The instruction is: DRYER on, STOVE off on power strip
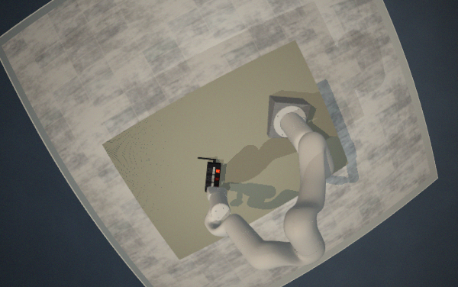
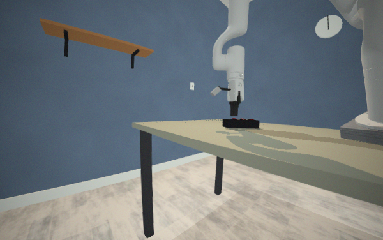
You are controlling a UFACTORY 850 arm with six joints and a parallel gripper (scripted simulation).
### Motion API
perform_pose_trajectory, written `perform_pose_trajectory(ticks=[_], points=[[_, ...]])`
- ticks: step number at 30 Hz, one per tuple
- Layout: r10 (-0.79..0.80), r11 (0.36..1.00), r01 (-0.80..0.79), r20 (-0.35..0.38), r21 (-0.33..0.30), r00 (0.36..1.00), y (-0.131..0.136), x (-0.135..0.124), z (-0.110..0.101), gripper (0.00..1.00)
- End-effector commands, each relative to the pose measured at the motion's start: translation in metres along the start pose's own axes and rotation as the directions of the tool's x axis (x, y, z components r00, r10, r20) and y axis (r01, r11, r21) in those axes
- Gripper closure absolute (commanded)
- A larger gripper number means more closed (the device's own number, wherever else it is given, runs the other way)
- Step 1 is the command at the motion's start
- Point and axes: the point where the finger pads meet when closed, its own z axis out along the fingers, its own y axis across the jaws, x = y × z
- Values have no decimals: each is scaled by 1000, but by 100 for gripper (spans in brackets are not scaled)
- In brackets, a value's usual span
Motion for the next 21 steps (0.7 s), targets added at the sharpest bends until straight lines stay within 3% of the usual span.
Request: perform_pose_trajectory(ticks=[1, 21], points=[[0, 1000, 0, -2, -1, 1000, 1, 1, 2, 100], [0, 1000, 0, -2, -1, 1000, 1, 1, 6, 100]])
